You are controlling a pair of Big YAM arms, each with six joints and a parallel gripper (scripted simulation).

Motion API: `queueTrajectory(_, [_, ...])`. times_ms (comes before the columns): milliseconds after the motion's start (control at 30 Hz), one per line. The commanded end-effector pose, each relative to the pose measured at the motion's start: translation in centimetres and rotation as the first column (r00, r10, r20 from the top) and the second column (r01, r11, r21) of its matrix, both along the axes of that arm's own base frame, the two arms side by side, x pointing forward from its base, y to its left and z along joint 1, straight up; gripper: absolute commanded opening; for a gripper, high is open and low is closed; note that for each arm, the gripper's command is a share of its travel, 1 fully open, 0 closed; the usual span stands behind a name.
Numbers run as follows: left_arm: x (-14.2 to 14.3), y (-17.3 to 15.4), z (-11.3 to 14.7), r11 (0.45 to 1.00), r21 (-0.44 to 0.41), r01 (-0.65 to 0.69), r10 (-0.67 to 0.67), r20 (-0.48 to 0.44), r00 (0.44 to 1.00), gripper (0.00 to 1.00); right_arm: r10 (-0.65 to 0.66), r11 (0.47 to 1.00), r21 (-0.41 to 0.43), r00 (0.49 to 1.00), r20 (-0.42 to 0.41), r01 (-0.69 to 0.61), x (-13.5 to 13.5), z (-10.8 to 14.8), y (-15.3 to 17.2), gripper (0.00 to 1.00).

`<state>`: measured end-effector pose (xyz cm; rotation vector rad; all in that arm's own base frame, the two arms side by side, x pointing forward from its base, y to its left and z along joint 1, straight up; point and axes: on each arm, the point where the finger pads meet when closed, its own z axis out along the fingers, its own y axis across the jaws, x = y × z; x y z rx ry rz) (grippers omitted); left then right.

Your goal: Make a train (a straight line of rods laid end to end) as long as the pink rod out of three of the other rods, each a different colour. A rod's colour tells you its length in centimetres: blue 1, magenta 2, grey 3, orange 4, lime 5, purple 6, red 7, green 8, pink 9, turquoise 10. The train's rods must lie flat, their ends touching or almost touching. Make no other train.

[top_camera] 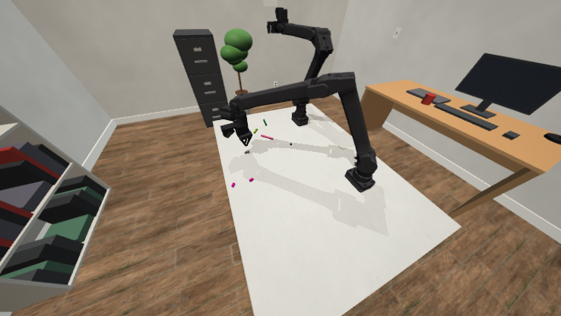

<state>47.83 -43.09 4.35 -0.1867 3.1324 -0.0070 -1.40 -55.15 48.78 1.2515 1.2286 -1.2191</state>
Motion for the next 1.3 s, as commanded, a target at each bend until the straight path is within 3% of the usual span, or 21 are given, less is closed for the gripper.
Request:
queueTrajectory(0, [0.1, -0.3, -1.0, 1.000, 0.002, -0.013, 0.013, -0.001, 1.000, 0.23, -0.003, 0.999, -0.035, 1.000, 0.008, 0.004, -0.3, 1.3, 0.7, 1.00])
queueTrajectory(500, [-0.1, -0.3, -3.4, 1.000, 0.007, -0.011, 0.011, -0.006, 1.000, 0.23, -0.003, 0.999, -0.035, 1.000, 0.008, 0.004, -0.3, 1.3, 0.7, 1.00])
queueTrajectory(567, [-0.1, -0.3, -3.4, 1.000, 0.007, -0.011, 0.011, -0.006, 1.000, 0.23, -0.003, 0.999, -0.035, 1.000, 0.008, 0.004, -0.3, 1.3, 0.7, 1.00])
queueTrajectory(600, [1.3, -1.6, -1.5, 1.000, -0.023, -0.010, 0.011, 0.026, 1.000, 0.23, -0.003, 0.999, -0.035, 1.000, 0.008, 0.004, -0.3, 1.3, 0.7, 1.00])
queueTrajectory(800, [-0.1, -0.4, -4.4, 1.000, 0.007, -0.010, 0.010, -0.006, 1.000, 0.23, -0.003, 0.999, -0.035, 1.000, 0.008, 0.004, -0.3, 1.3, 0.7, 1.00])
queueTrajectory(1067, [-0.1, -0.5, -5.1, 1.000, 0.005, -0.009, 0.009, -0.004, 1.000, 0.23, -0.003, 0.999, -0.035, 1.000, 0.008, 0.004, -0.3, 1.3, 0.7, 1.00])
queueTrajectory(1133, [-0.1, -0.5, -5.1, 1.000, 0.005, -0.009, 0.009, -0.004, 1.000, 0.23, -0.003, 0.999, -0.035, 1.000, 0.008, 0.004, -0.3, 1.3, 0.7, 1.00])
queueTrajectory(1167, [0.8, -1.3, -2.8, 1.000, -0.019, -0.009, 0.009, 0.022, 1.000, 0.23, -0.003, 0.999, -0.035, 1.000, 0.008, 0.004, -0.3, 1.3, 0.7, 1.00])
queueTrajectory(1267, [0.8, -1.3, -3.7, 1.000, -0.016, -0.009, 0.009, 0.019, 1.000, 0.23, -0.003, 0.999, -0.035, 1.000, 0.008, 0.004, -0.3, 1.3, 0.7, 1.00])
